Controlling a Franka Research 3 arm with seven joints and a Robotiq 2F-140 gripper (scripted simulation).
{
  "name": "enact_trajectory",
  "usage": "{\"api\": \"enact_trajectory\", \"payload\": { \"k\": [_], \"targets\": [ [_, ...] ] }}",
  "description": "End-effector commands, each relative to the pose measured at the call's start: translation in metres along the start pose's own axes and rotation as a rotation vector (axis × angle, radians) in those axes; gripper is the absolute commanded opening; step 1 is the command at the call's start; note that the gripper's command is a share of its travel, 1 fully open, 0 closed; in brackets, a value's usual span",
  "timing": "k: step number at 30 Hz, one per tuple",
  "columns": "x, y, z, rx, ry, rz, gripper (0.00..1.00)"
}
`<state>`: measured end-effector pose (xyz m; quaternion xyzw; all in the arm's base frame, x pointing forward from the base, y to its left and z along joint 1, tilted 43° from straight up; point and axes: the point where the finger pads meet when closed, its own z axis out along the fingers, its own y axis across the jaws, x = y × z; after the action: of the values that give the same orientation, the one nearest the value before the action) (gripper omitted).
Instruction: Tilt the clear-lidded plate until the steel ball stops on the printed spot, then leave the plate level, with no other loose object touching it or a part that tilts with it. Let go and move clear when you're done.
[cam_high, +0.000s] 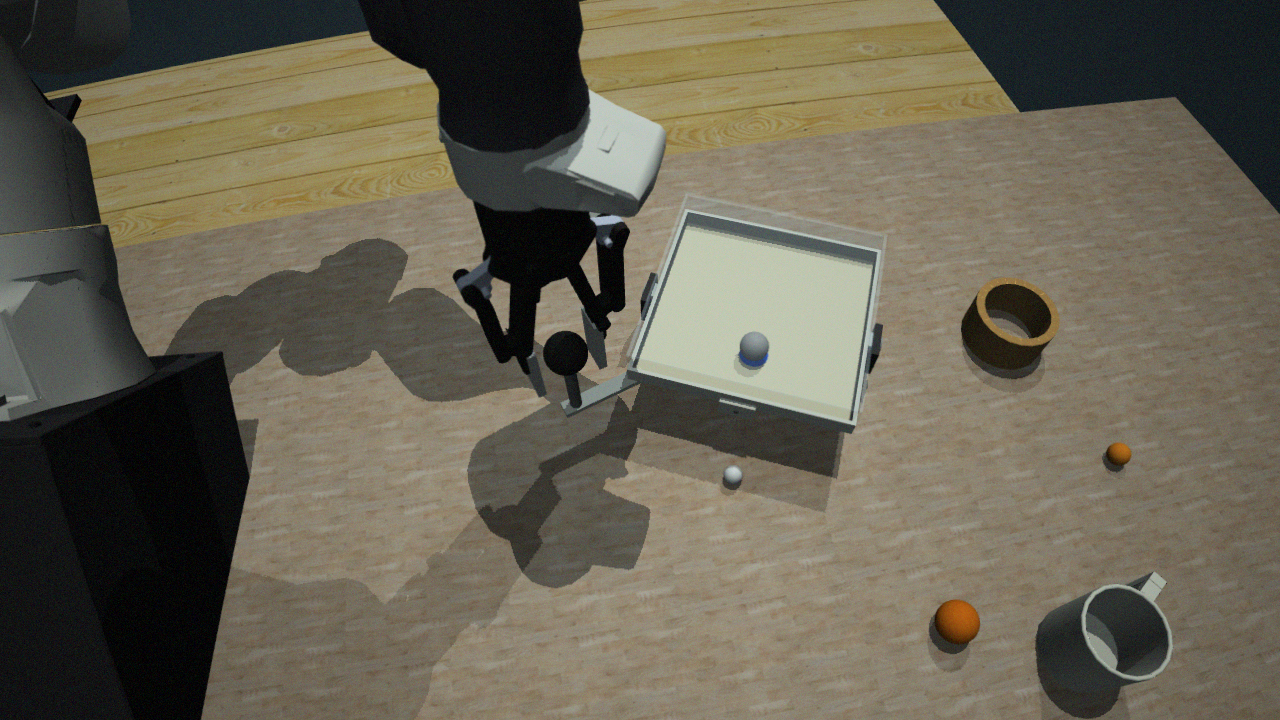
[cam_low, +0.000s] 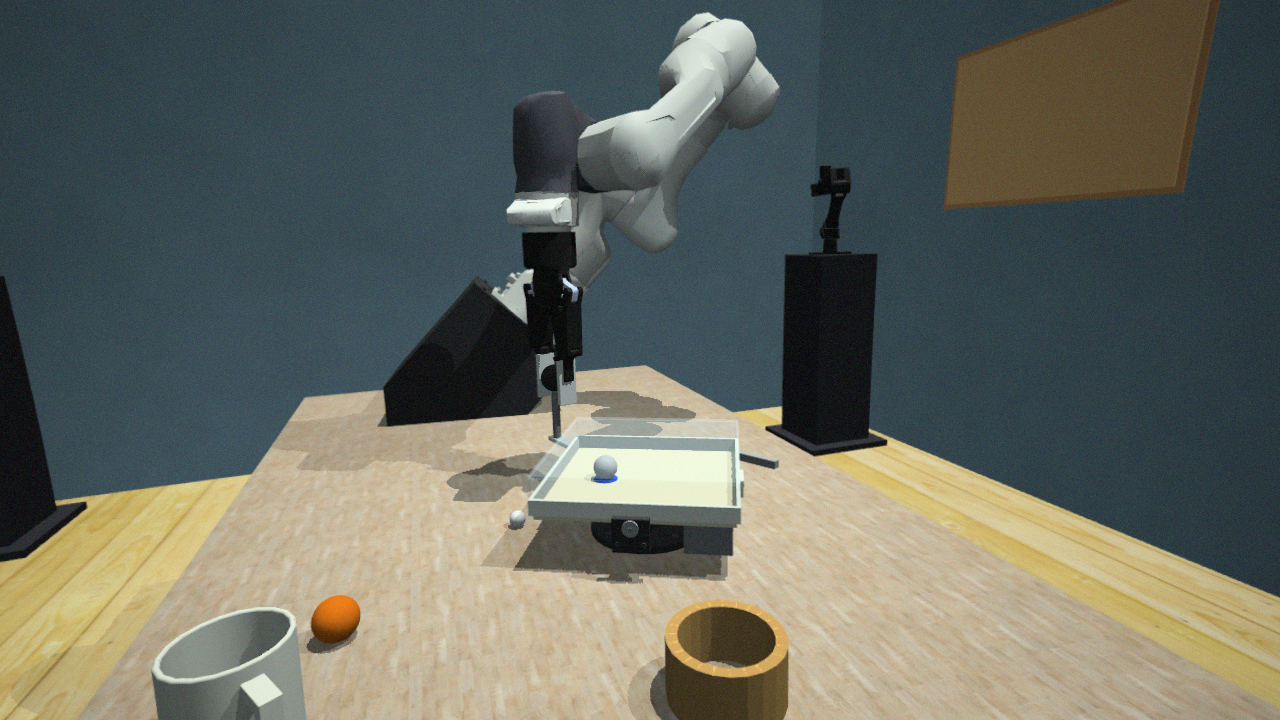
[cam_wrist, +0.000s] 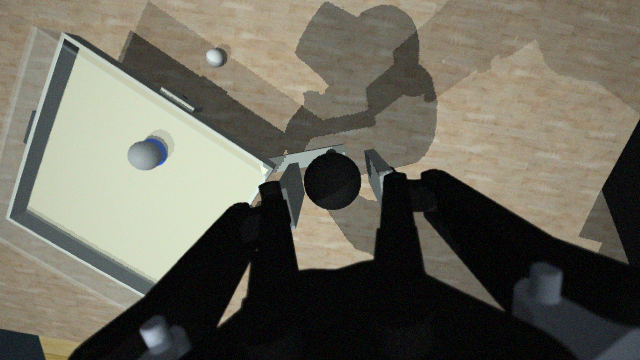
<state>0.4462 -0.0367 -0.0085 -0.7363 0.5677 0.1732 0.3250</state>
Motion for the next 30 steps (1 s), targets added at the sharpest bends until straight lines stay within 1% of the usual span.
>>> {"api": "enact_trajectory", "payload": {
  "k": [1,11,26,30],
  "targets": [
    [-0.002,-0.001,-0.001,0.001,-0.003,-0.003,0.36],
    [-0.002,-0.001,-0.008,0.001,-0.003,-0.003,0.36],
    [-0.002,-0.001,-0.033,0.001,-0.003,-0.003,0.36],
    [-0.002,-0.001,-0.036,0.001,-0.003,-0.003,0.36]
  ]
}}
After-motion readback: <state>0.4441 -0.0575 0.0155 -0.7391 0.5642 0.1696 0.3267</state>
